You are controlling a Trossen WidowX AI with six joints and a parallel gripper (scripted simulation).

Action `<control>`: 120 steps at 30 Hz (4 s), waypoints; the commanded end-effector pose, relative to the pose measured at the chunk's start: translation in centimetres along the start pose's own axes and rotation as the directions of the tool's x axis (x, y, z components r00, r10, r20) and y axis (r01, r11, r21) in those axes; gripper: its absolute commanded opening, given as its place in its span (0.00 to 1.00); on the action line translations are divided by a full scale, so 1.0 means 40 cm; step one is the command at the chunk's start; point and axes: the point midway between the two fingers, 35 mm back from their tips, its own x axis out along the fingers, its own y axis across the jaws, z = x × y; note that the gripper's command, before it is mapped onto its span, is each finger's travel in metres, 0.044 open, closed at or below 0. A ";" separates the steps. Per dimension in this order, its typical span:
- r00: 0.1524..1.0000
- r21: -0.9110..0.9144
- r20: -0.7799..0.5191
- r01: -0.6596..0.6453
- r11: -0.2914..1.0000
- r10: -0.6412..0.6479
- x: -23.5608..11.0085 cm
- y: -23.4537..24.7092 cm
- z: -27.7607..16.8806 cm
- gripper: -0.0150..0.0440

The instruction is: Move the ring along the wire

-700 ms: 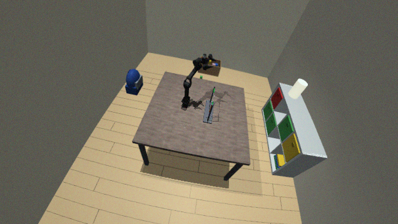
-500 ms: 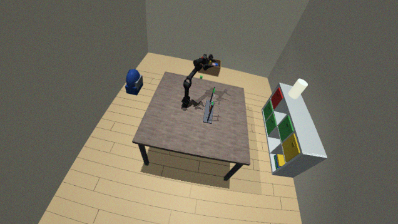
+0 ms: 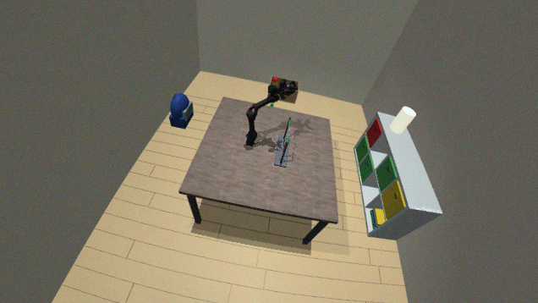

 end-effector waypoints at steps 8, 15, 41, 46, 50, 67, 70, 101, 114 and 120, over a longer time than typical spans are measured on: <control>0.990 -0.244 0.127 -0.026 0.969 0.059 0.096 -0.076 -0.113 0.53; 0.987 -0.380 0.119 -0.057 0.923 0.110 0.142 -0.149 -0.206 0.53; 0.943 -0.581 -0.302 -0.300 0.756 0.141 0.081 -0.617 -0.605 0.53; 0.908 -0.546 -0.403 -0.336 0.767 0.111 0.011 -0.720 -0.669 0.53; 0.865 -0.489 -0.490 -0.378 0.786 0.111 -0.065 -0.780 -0.734 0.53; 0.608 -0.003 -0.728 -0.465 0.885 0.317 -0.503 -0.808 -0.990 0.53; 0.576 0.097 -0.731 -0.443 0.891 0.366 -0.581 -0.791 -1.017 0.53; 0.602 0.034 -0.703 -0.503 0.863 0.379 -0.482 -0.700 -1.014 0.53; 0.601 0.034 -0.704 -0.504 0.863 0.378 -0.452 -0.690 -1.035 0.53; 0.601 0.034 -0.704 -0.504 0.863 0.378 -0.436 -0.683 -1.049 0.53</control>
